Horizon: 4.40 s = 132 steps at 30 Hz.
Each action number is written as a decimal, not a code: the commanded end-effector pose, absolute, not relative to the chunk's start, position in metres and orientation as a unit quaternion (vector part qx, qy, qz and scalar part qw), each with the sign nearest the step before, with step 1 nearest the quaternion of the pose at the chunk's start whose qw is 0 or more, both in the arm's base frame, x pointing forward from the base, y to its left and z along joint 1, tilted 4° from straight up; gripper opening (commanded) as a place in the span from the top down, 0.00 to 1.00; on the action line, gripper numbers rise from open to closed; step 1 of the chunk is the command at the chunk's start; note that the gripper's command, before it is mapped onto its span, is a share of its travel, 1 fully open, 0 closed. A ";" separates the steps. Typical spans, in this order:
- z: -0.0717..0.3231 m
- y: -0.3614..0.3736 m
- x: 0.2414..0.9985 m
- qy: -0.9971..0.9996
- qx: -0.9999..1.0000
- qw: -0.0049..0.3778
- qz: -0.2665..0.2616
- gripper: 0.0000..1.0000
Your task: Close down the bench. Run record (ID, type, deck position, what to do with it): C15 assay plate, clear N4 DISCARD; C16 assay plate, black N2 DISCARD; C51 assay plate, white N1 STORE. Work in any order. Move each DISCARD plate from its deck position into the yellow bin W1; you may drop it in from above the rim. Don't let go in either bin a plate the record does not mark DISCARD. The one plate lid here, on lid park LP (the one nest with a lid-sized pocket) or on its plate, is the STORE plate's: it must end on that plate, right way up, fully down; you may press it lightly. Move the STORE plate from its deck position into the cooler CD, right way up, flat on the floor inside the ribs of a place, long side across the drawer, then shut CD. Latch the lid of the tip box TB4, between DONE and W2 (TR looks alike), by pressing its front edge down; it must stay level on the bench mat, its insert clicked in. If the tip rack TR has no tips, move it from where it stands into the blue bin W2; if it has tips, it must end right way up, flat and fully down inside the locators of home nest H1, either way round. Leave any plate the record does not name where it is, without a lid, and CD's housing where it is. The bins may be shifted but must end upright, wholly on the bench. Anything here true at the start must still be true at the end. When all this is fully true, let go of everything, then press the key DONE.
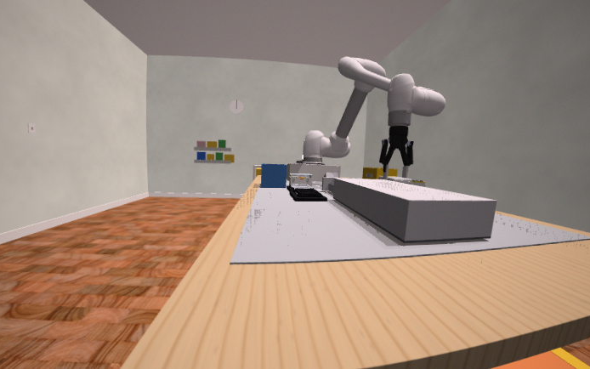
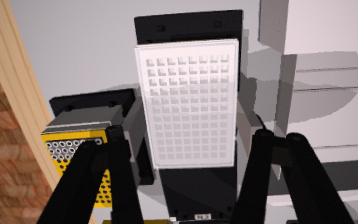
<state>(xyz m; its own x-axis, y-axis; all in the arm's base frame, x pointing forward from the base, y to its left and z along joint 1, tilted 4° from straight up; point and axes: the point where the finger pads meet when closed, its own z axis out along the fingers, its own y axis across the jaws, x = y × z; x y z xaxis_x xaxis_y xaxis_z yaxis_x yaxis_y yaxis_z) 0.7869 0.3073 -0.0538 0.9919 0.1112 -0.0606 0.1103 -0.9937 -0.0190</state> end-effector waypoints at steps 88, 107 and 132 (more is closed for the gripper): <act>0.009 0.306 0.793 -0.055 -0.998 0.008 0.029 1.00; 0.009 0.306 0.793 -0.055 -0.998 0.008 0.029 1.00; 0.009 0.261 0.783 -0.332 -0.943 0.016 0.026 1.00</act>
<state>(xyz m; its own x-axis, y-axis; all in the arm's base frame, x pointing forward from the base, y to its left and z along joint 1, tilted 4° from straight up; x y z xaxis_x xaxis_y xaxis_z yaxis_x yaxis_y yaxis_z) 0.7838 0.2700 0.0082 0.8185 0.5725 -0.0473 0.5711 -0.8199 -0.0408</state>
